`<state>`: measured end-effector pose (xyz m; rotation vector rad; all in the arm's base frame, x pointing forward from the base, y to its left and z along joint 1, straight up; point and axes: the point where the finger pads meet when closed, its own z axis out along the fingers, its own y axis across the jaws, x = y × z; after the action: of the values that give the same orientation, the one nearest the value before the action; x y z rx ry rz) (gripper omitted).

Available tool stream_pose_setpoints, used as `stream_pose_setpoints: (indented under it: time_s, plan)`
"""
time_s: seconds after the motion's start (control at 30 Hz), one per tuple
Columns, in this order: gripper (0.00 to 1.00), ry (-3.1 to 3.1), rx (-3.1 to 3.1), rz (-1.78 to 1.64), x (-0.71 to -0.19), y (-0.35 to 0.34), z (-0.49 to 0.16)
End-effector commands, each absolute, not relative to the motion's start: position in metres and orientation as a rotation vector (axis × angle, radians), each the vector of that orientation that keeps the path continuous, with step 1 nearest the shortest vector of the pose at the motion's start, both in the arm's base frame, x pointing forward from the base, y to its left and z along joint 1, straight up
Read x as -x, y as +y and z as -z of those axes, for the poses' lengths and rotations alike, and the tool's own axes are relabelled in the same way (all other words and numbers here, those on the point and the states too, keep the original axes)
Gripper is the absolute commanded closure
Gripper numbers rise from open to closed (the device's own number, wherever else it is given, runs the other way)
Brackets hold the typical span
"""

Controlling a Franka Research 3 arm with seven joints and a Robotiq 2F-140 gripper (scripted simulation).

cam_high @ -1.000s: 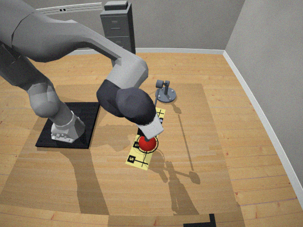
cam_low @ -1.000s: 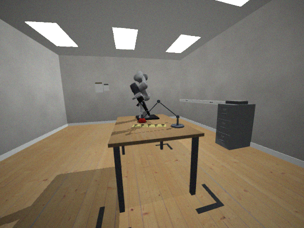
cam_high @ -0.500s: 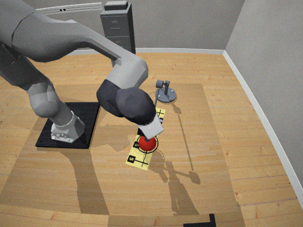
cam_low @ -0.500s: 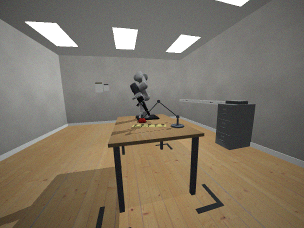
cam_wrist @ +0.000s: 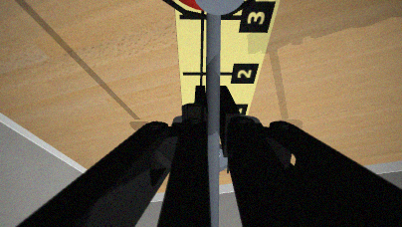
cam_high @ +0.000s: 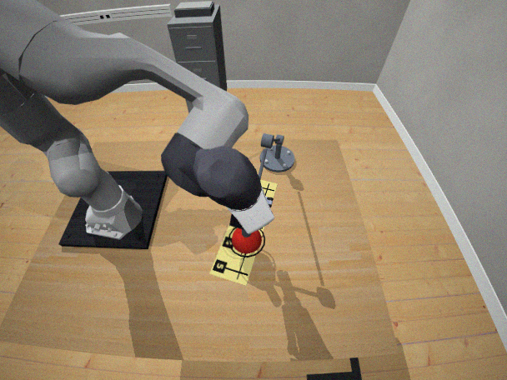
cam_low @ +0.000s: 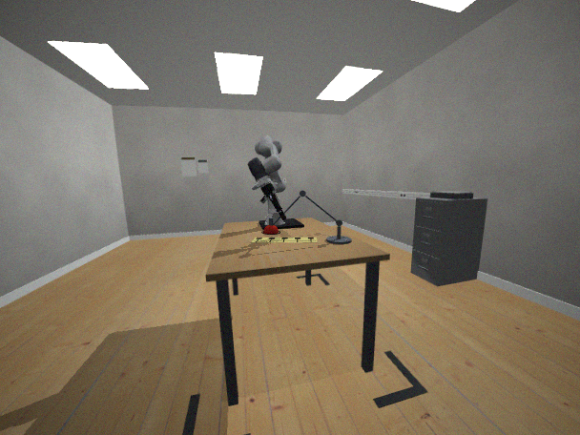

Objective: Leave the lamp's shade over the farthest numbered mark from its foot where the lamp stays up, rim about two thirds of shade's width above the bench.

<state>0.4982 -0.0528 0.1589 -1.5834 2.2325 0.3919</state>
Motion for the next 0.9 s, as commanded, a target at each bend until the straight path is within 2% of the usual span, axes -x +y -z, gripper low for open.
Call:
stream_pose_setpoints:
  time_s: [0.0,0.27,0.3,0.87]
  plan:
    - [0.9,2.236,1.574,-0.367,-0.501,-0.068,-0.161]
    - [0.9,2.236,1.574,-0.367,-0.502,-0.072,-0.163]
    - [0.0,2.236,1.574,-0.368,-0.501,-0.071,-0.163]
    - [0.0,2.229,1.585,-0.391,-0.5,-0.057,-0.162]
